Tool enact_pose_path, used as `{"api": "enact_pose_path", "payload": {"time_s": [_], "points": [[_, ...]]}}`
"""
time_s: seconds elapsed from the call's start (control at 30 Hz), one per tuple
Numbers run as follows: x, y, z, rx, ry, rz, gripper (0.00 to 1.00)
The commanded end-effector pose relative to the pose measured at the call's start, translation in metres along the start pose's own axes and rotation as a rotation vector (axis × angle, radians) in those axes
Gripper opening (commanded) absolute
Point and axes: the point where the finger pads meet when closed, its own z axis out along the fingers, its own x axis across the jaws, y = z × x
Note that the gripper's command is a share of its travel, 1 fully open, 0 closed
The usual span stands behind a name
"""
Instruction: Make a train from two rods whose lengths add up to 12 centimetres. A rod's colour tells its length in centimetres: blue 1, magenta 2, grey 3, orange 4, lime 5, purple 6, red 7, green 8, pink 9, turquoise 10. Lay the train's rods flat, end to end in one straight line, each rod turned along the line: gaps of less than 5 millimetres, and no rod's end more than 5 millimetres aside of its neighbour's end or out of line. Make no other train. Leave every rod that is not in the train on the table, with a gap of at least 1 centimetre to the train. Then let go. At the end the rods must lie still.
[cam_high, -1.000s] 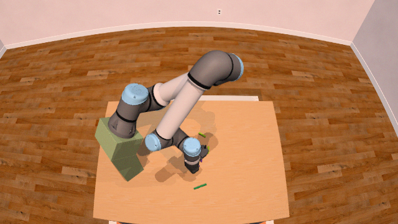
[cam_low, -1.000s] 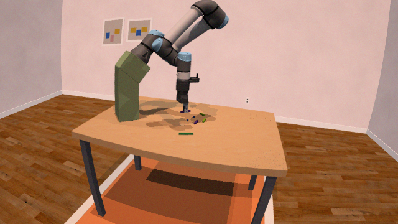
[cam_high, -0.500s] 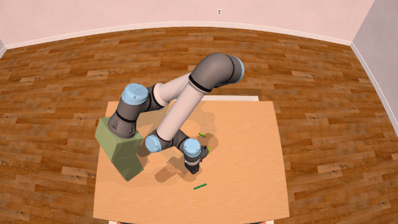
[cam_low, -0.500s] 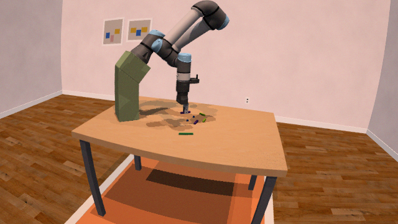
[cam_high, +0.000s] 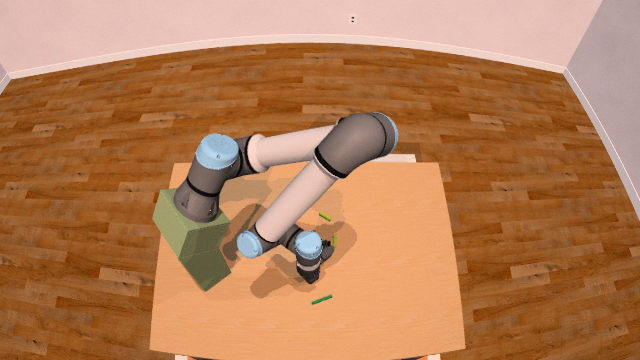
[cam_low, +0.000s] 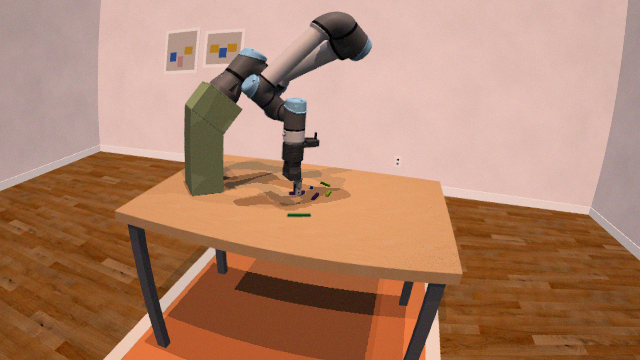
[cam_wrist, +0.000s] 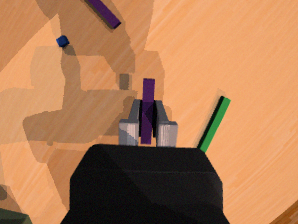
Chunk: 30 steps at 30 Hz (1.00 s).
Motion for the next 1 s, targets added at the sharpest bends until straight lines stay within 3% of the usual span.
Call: {"api": "enact_pose_path", "payload": {"time_s": [0.0, 0.27, 0.97], "points": [[0.003, -0.001, 0.019, 0.001, 0.008, -0.003, 0.24], [0.003, -0.001, 0.035, 0.001, 0.008, -0.003, 0.24], [0.002, -0.001, 0.035, 0.001, 0.007, -0.001, 0.24]]}}
